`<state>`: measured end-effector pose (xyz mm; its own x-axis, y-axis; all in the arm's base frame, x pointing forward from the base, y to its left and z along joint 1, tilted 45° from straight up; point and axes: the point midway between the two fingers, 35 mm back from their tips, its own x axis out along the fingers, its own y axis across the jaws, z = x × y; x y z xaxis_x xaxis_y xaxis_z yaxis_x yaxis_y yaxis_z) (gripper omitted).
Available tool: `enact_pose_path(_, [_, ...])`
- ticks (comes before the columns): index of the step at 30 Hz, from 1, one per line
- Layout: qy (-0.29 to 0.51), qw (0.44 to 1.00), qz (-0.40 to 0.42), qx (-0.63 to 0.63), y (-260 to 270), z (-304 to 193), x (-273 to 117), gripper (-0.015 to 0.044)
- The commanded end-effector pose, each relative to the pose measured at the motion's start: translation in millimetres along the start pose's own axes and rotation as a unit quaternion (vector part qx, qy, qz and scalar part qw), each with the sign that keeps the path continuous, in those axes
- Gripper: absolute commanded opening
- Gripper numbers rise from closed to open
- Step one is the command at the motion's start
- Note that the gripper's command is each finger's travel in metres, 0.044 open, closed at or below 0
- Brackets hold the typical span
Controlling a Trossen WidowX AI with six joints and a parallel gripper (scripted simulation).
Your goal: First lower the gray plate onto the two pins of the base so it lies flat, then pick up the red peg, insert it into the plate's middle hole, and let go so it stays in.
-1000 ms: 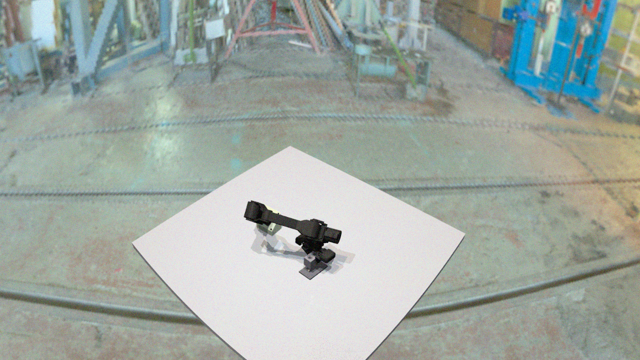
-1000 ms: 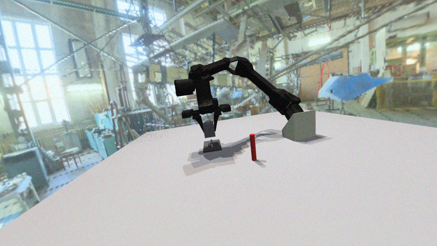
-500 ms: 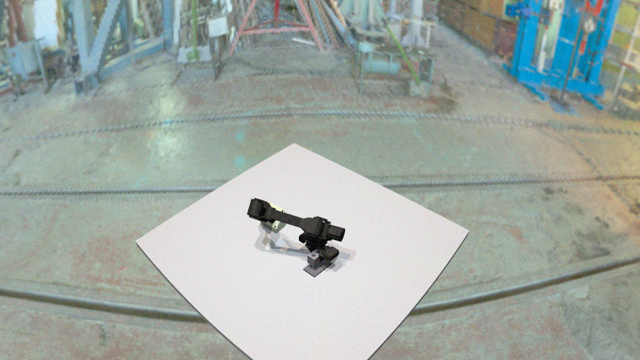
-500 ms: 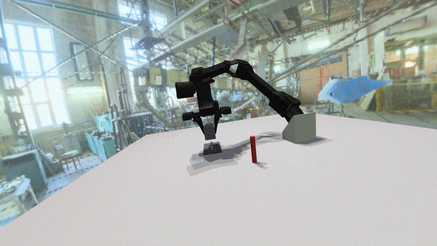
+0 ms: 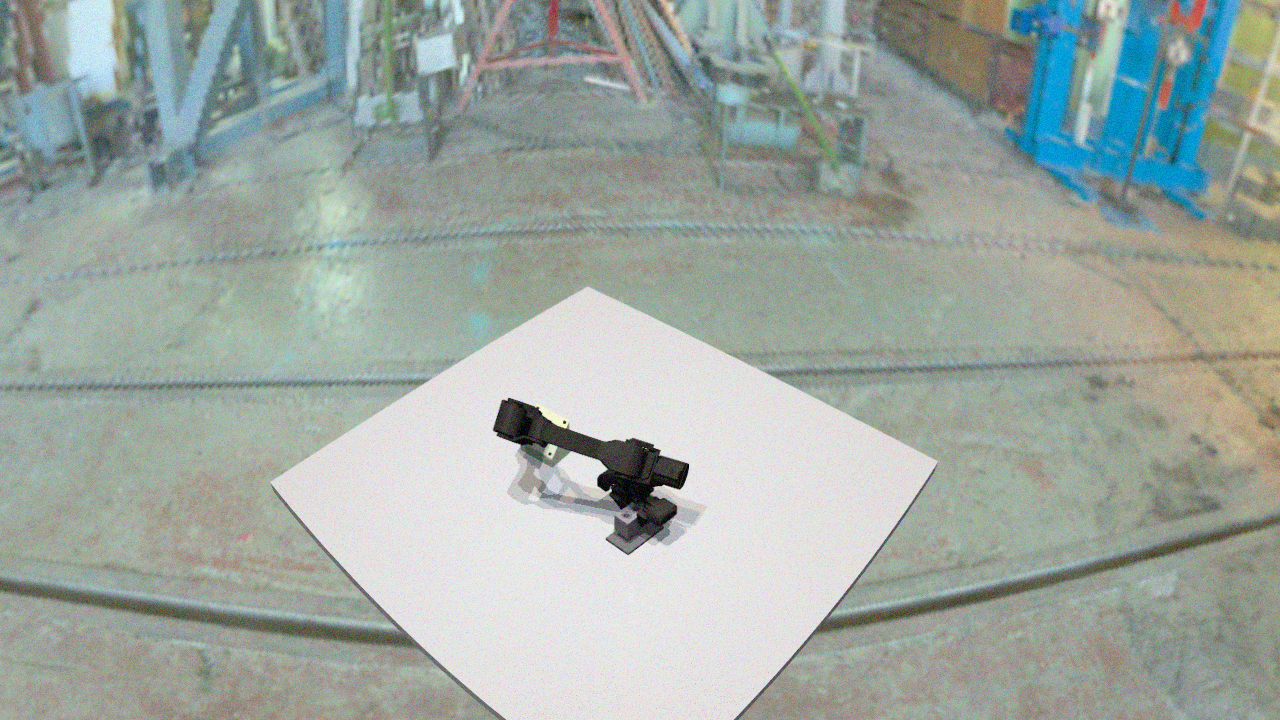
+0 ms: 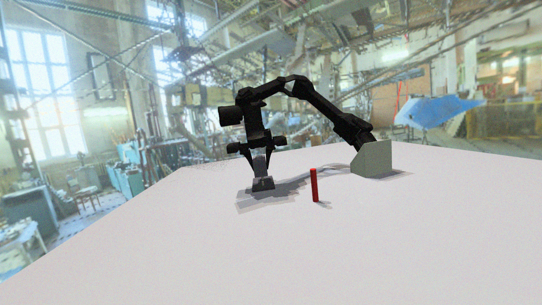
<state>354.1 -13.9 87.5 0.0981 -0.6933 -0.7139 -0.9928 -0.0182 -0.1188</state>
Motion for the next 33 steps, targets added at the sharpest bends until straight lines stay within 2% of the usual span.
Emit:
enact_pose_path(1, [0.003, 1.0, -0.001, -0.003, 0, 0, 4, 0.0])
enact_pose_path(17, [0.003, 1.0, -0.001, -0.003, 0, -1, 26, 0.0])
enact_pose_path(25, [0.0, 1.0, -0.001, 0.0, 0, -1, 24, 0.0])
enact_pose_path(33, [0.0, 1.0, -0.001, 0.0, 0, -1, 24, 0.021])
